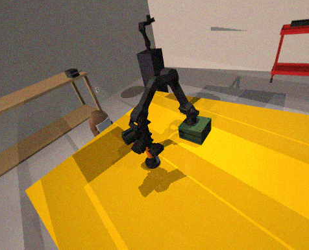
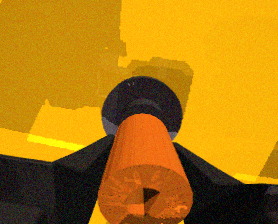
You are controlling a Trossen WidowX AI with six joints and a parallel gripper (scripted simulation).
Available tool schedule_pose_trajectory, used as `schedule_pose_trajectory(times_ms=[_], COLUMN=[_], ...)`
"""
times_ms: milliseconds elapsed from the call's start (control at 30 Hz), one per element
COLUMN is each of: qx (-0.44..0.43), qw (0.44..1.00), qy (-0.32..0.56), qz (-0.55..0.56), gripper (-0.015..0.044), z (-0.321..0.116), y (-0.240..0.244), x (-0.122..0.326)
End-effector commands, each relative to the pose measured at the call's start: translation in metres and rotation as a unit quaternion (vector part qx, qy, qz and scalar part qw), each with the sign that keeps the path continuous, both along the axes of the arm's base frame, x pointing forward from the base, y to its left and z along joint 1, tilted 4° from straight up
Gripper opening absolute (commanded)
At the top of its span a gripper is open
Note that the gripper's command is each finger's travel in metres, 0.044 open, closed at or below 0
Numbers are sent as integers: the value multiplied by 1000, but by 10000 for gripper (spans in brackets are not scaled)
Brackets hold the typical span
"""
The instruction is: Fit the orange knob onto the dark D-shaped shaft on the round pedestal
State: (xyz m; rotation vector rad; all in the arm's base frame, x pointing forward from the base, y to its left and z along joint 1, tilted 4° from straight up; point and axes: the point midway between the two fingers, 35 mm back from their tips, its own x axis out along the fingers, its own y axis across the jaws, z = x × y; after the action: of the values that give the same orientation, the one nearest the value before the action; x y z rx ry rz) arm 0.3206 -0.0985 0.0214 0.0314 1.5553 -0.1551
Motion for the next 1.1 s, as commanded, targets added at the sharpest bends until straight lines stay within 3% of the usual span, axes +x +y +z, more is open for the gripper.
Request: schedule_pose_trajectory(times_ms=[0,1067], qx=[-2,-2], qw=[1000,1000], qy=[0,0], qz=[0,0], gripper=[0,0], z=[0,-3], y=[-2,-1], x=[1,0])
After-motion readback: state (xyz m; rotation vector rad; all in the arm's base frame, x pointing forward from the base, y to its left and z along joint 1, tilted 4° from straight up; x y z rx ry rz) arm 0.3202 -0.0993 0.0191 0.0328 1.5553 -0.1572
